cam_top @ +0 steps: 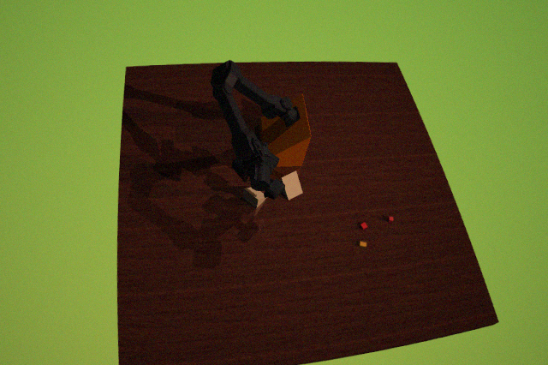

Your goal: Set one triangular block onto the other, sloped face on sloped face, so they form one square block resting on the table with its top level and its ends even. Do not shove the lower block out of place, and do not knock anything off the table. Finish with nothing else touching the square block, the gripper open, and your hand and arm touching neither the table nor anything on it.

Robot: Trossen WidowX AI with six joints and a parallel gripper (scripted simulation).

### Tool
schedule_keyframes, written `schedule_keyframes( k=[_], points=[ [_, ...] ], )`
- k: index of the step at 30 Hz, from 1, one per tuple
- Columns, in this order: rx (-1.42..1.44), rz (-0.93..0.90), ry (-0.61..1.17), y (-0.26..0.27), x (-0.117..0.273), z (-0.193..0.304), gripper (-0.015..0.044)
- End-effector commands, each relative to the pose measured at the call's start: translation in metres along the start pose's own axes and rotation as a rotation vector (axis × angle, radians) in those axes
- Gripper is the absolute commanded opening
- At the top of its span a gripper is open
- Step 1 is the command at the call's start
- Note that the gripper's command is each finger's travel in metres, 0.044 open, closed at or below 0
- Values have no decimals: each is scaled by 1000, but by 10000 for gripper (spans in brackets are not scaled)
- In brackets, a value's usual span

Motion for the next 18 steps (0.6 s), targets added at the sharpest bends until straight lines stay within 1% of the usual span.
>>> schedule_keyframes(
  k=[1,18],
  points=[
    [9,-3,-11,-1,-9,-2,440],
    [8,-3,-10,-2,-37,-2,440]
  ],
)
Point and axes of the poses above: the point midway between the two fingers, 35 mm back from their tips, its own x axis back along the fingers, its own y axis across the jaws, z = x × y, the point moved 4 cm from there along x, back along the fingers, and after that the axes turned 4 degrees about -x, right-handed, at the moved point
